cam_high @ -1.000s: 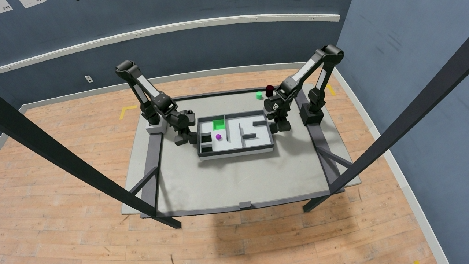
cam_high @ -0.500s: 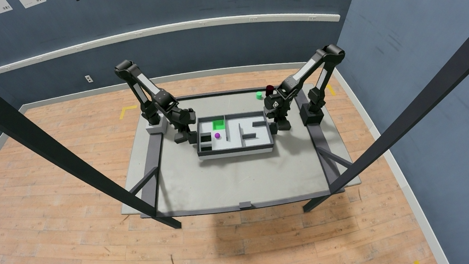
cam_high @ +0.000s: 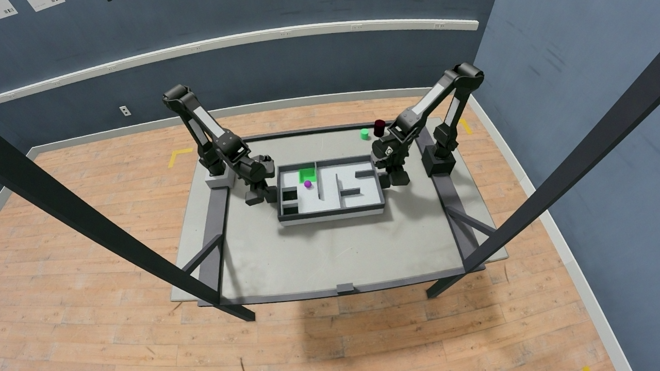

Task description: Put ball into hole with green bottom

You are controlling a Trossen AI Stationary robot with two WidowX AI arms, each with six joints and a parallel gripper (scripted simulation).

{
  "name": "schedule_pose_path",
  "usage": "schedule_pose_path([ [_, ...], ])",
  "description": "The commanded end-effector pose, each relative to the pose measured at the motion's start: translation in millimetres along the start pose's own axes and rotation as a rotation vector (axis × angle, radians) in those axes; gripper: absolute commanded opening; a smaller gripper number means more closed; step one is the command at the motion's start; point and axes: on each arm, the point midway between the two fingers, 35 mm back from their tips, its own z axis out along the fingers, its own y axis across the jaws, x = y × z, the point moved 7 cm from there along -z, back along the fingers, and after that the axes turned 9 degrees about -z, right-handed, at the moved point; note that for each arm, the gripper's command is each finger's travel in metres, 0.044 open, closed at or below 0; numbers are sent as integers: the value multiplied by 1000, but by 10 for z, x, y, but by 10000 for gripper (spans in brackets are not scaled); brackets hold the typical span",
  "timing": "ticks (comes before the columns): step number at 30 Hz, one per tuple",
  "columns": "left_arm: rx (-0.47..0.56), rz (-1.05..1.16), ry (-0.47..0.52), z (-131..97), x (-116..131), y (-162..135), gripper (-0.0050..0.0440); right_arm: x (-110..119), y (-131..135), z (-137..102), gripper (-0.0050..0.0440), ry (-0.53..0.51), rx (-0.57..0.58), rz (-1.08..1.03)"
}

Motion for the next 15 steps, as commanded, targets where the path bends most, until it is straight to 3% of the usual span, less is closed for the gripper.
schedule_pose_path([
  [1, 29, -14, -40, -77, -47, -16, -50, -61, -8, -73, -50, -21, -12, 0],
  [3, 42, -19, -60, 13, 38, 41, -50, -126, -44, -137, -50, 5, -36, 2],
  [12, 113, -34, -17, -146, -139, 67, -50, 24, -118, -28, -50, -51, -84, 11],
  [15, 91, -29, -4, -130, -140, 34, -50, 19, -82, -27, -50, -59, -64, 9],
])
